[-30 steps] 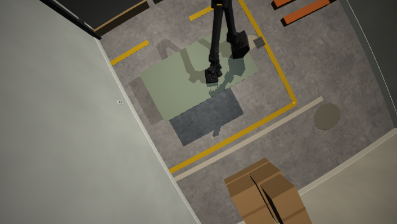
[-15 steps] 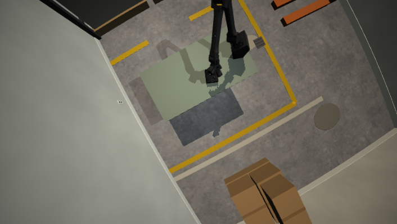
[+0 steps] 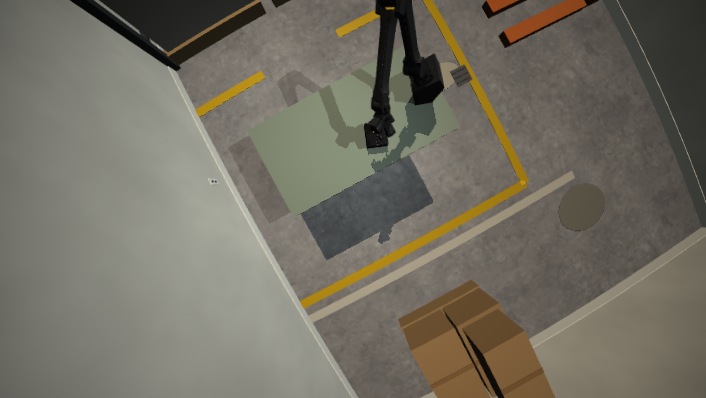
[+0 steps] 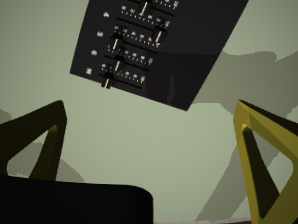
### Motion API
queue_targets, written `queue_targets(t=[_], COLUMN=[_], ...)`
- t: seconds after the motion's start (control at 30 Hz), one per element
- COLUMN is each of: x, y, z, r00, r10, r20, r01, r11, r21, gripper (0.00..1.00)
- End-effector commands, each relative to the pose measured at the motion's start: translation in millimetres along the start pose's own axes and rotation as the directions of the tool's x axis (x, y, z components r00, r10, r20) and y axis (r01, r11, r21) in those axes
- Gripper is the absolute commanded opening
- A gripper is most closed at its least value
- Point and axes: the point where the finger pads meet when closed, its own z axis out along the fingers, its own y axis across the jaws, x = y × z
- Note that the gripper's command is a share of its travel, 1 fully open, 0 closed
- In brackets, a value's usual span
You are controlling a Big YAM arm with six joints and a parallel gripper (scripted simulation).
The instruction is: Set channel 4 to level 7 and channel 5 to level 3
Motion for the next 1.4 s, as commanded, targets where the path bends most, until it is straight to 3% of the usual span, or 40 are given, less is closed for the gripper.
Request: queue_targets(t=[0.0, 0.43, 0.5, 0.63, 0.73, 0.87, 1.13, 1.2, 1.23, 1.37], x=[-9.9, -15.2, -11.6, -12.7, -15.4, -19.8, -27.7, -27.7, -28.3, -30.3], y=[-30.5, -26.0, -4.0, 0.4, 5.3, 14.4, 37.0, 37.0, 39.8, 49.9], z=[-17.8, -16.2, -3.0, -0.3, 2.2, 6.2, 13.8, 13.8, 14.6, 16.8], r00=[0.999, 0.997, 0.995, 0.987, 0.953, 0.841, 0.588, 0.588, 0.494, 0.323], r10=[0.025, 0.069, 0.093, 0.159, 0.302, 0.540, 0.802, 0.802, 0.860, 0.931], r20=[0.043, 0.044, 0.018, 0.014, 0.015, 0.032, 0.105, 0.105, 0.126, 0.172], r01=[-0.028, -0.072, -0.094, -0.160, -0.302, -0.541, -0.808, -0.808, -0.869, -0.946], r11=[0.998, 0.996, 0.995, 0.987, 0.952, 0.837, 0.578, 0.578, 0.484, 0.310], r21=[0.063, 0.061, 0.032, 0.035, 0.052, 0.080, 0.110, 0.110, 0.105, 0.096], gripper=[1.00, 1.00, 1.00, 1.00, 1.00, 1.00, 1.00, 1.00, 1.00, 1.00])
